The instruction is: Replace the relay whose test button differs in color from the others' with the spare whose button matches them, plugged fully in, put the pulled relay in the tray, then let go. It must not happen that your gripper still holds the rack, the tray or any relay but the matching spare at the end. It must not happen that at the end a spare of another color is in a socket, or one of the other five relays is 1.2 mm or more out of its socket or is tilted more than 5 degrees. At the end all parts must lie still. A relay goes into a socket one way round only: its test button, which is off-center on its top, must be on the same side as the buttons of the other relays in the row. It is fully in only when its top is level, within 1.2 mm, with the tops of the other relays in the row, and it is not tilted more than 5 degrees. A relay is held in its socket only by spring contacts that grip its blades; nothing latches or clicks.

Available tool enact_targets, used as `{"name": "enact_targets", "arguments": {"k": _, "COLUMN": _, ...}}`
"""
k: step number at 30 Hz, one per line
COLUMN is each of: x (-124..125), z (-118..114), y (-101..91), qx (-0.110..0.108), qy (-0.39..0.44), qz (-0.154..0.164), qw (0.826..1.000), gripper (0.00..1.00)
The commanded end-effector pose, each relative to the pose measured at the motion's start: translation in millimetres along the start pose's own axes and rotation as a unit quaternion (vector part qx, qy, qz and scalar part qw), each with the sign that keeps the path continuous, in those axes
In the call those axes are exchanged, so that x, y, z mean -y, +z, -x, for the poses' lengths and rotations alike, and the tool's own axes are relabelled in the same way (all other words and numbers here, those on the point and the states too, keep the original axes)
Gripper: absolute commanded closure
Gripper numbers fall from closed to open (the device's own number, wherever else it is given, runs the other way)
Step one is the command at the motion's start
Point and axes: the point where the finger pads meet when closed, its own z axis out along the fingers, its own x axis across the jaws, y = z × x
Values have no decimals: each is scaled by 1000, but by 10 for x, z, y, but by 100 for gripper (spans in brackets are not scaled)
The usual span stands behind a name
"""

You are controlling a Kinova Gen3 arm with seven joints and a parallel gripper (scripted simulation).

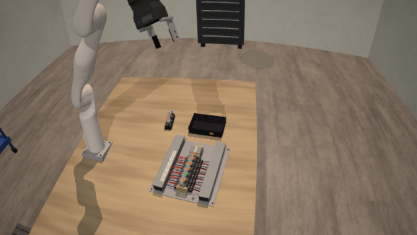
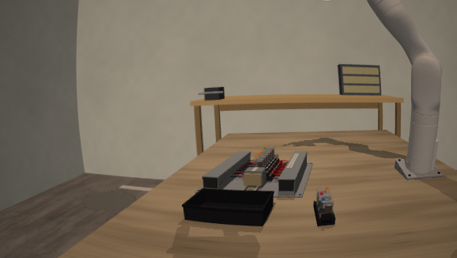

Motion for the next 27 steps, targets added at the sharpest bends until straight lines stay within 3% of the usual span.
{"name": "enact_targets", "arguments": {"k": 1, "x": -48, "z": -8, "y": 23, "qx": 83, "qy": -3, "qz": -24, "qw": 996, "gripper": 0}}
{"name": "enact_targets", "arguments": {"k": 5, "x": -47, "z": -13, "y": 38, "qx": 95, "qy": -6, "qz": -33, "qw": 995, "gripper": 0}}
{"name": "enact_targets", "arguments": {"k": 6, "x": -12, "z": -9, "y": 22, "qx": 5, "qy": -2, "qz": -14, "qw": 1000, "gripper": 0}}
{"name": "enact_targets", "arguments": {"k": 20, "x": -61, "z": 11, "y": 4, "qx": 101, "qy": -15, "qz": -60, "qw": 993, "gripper": 0}}
{"name": "enact_targets", "arguments": {"k": 22, "x": -61, "z": 11, "y": 4, "qx": 101, "qy": -15, "qz": -60, "qw": 993, "gripper": 0}}
{"name": "enact_targets", "arguments": {"k": 23, "x": -29, "z": 12, "y": 6, "qx": 0, "qy": -8, "qz": -38, "qw": 999, "gripper": 0}}
{"name": "enact_targets", "arguments": {"k": 27, "x": -40, "z": 15, "y": -2, "qx": 28, "qy": -11, "qz": -48, "qw": 998, "gripper": 0}}
